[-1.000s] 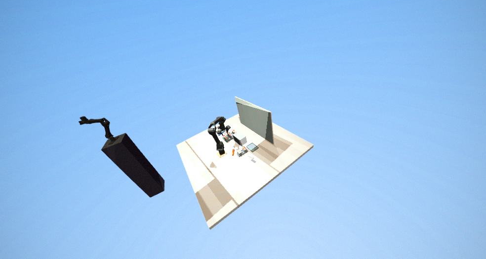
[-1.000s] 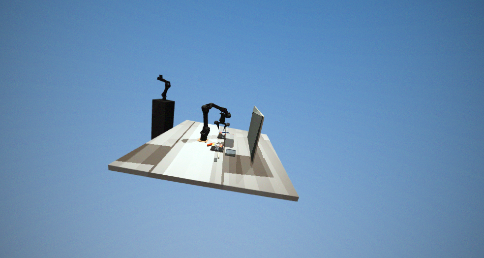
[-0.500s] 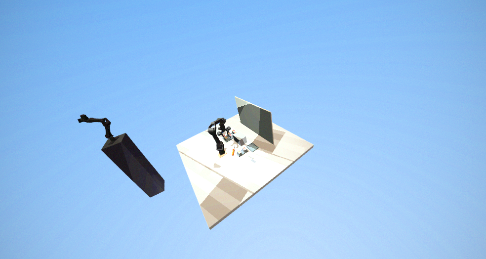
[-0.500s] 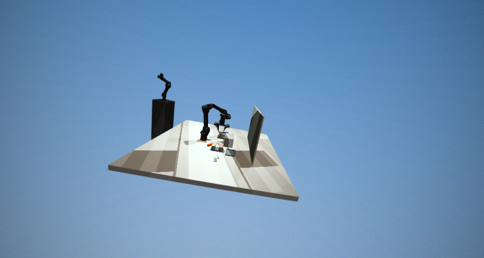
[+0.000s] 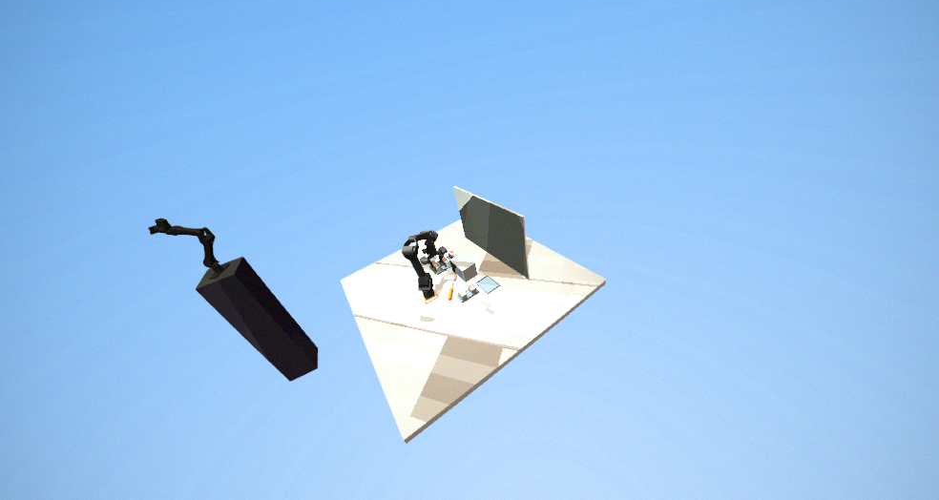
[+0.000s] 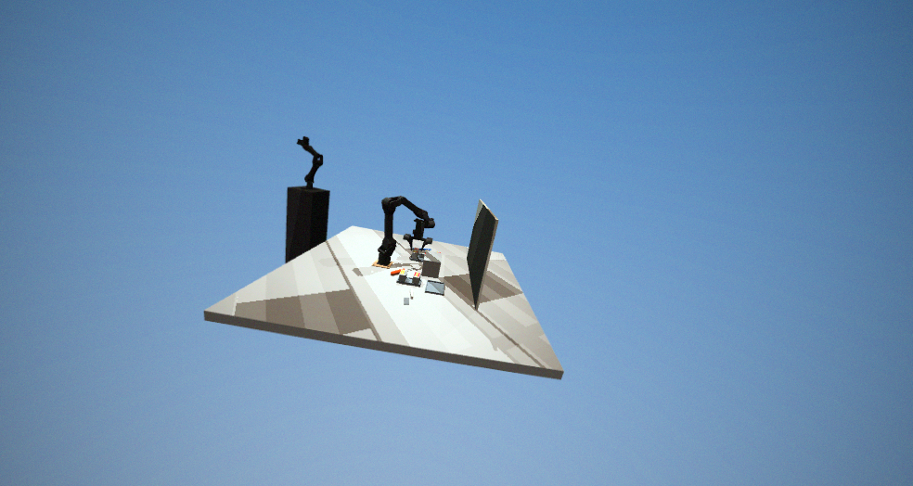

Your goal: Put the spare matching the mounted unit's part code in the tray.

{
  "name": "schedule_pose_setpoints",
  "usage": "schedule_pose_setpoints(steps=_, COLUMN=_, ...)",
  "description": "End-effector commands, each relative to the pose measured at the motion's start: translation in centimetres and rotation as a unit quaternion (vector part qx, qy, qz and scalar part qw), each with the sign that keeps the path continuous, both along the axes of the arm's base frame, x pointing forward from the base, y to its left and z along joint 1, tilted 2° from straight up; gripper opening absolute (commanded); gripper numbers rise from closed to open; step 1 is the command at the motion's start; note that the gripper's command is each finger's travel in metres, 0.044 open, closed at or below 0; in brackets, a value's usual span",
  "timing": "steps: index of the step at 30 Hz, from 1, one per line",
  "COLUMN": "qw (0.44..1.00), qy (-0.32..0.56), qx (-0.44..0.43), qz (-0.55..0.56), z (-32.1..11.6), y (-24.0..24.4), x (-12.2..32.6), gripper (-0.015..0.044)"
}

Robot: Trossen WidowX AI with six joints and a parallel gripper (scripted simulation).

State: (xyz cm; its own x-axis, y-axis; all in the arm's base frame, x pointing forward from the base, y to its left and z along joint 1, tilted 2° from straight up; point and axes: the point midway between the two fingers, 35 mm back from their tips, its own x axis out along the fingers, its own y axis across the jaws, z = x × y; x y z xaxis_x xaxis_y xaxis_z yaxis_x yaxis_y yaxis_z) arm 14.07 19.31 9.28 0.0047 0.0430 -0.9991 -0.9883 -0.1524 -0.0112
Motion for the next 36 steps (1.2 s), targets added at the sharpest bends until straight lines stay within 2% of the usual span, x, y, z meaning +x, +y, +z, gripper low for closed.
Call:
schedule_pose_setpoints(steps=1, qw=1.0, qy=0.002, qx=-0.001, qz=0.0, z=-0.9, y=-0.1, x=-0.1, gripper=0.03)
schedule_pose_setpoints(steps=19, qw=1.0, qy=0.003, qx=-0.001, qz=0.0, z=-3.8, y=-0.2, x=-0.3, gripper=0.03)
schedule_pose_setpoints(steps=30, qw=1.0, qy=0.003, qx=-0.001, qz=0.0, z=-3.9, y=-0.2, x=-0.3, gripper=0.03)
schedule_pose_setpoints(steps=36, qw=1.0, qy=0.001, qx=-0.002, qz=0.002, z=-3.8, y=-0.2, x=-0.3, gripper=0.0142)
